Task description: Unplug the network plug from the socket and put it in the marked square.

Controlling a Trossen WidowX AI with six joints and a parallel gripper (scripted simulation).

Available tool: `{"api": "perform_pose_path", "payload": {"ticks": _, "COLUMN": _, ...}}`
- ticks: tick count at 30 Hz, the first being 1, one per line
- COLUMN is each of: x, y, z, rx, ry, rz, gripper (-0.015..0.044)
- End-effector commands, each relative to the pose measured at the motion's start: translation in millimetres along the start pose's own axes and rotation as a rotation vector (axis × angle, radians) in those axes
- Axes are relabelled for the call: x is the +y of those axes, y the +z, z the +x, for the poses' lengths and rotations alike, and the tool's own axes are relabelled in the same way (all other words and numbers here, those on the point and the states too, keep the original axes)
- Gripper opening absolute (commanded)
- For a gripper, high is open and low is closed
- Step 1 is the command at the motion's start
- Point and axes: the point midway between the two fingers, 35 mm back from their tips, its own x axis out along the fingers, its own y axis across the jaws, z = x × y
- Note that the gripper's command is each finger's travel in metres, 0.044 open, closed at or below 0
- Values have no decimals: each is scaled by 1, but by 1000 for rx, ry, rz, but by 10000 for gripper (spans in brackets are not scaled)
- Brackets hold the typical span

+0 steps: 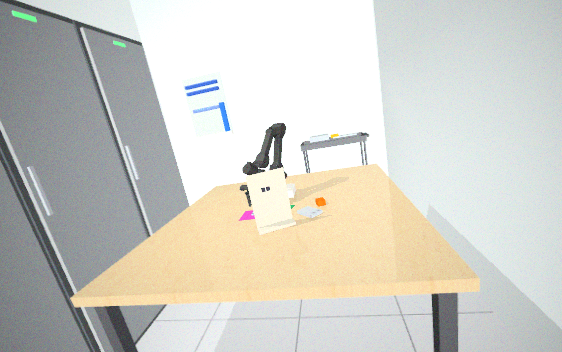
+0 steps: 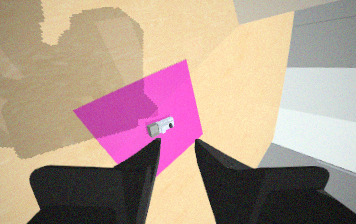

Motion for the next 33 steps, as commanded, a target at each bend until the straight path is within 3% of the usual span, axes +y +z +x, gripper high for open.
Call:
{"api": "perform_pose_path", "payload": {"ticks": 1, "x": -2, "y": 1, "z": -3, "rx": -6, "ry": 0, "rz": -3, "gripper": 156}}
{"api": "perform_pose_path", "payload": {"ticks": 33, "x": -34, "y": 0, "z": -46, "rx": -4, "ry": -1, "rz": -3, "gripper": 156}}
